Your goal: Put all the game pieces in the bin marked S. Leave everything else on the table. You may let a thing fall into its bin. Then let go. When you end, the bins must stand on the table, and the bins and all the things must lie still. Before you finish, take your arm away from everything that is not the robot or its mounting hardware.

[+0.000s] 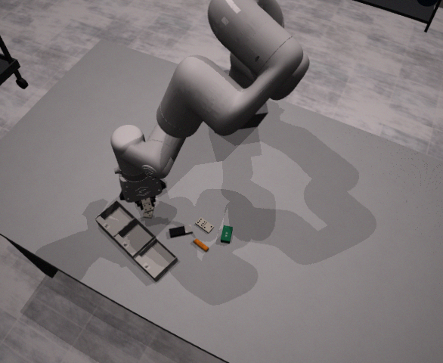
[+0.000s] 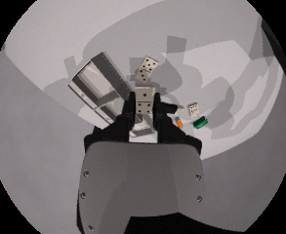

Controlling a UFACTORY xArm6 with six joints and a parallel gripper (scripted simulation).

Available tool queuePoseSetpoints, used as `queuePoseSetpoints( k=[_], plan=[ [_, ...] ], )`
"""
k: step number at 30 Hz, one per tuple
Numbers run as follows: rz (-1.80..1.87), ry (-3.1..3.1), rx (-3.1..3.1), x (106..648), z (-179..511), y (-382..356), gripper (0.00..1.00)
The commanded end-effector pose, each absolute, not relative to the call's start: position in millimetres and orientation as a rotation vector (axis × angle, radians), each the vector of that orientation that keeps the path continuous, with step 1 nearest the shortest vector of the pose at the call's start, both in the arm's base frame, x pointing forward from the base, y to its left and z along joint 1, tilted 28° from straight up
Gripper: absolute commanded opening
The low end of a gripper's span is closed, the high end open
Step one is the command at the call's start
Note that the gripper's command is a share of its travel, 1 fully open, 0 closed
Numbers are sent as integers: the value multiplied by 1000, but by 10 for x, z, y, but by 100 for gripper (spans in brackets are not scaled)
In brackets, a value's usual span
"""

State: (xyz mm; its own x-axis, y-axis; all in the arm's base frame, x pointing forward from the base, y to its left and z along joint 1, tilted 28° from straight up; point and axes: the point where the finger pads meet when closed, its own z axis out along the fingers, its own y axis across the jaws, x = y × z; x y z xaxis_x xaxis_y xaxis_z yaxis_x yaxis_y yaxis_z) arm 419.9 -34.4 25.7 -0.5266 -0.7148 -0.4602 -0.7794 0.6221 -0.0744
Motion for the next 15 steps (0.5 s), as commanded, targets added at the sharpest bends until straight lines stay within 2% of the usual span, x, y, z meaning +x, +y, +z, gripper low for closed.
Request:
queuePoseSetpoints(
  k=[1,15],
  plan=[
    [186,2366,-1242,4354,253,-456,0],
    [40,2021,-1728,4896,284,-934,0]
  ],
)
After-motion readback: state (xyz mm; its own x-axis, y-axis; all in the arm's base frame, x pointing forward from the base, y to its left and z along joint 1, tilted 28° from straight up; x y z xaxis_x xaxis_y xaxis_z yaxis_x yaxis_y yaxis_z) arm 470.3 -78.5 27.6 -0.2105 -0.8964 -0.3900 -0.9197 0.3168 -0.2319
